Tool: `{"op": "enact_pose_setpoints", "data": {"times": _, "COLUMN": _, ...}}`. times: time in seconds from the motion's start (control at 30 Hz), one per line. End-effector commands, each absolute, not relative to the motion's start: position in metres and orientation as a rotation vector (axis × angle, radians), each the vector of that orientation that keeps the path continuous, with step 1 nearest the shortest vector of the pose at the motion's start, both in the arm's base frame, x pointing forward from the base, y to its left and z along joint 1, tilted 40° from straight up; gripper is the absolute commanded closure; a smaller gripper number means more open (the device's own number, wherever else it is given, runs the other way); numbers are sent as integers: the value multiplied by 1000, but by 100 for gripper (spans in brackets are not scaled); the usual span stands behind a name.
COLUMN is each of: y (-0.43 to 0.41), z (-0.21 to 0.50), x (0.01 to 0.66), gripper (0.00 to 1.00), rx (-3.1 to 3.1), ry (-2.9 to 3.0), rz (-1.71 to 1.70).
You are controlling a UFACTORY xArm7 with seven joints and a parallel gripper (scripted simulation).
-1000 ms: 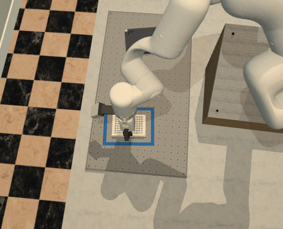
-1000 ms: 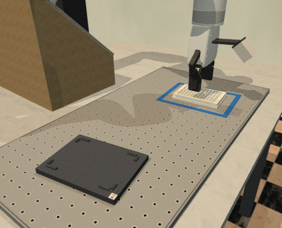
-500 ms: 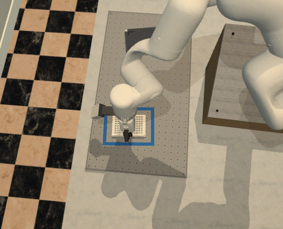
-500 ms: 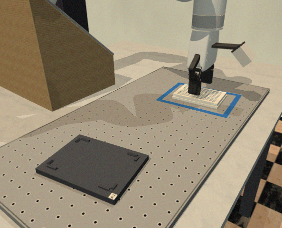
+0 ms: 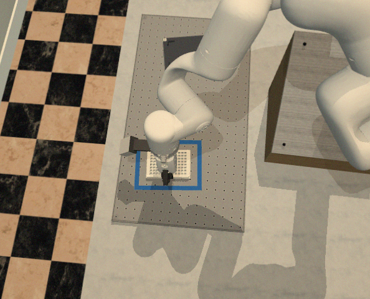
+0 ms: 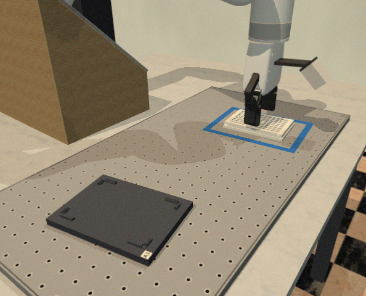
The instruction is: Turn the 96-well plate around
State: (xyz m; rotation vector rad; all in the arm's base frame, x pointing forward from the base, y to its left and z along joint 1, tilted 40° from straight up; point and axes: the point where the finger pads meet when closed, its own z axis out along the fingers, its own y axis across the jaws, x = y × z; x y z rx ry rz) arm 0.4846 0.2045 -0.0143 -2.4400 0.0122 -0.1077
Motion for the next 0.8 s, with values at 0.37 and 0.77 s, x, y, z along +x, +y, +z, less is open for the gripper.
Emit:
{"op": "enact_pose_setpoints", "data": {"times": 0.37, "y": 209, "z": -20, "x": 487, "gripper": 0, "rx": -2440, "ry": 14, "rz": -112}}
{"op": "enact_pose_setpoints", "data": {"times": 0.77, "y": 213, "z": -25, "x": 487, "gripper": 0, "rx": -2440, "ry": 14, "rz": -112}}
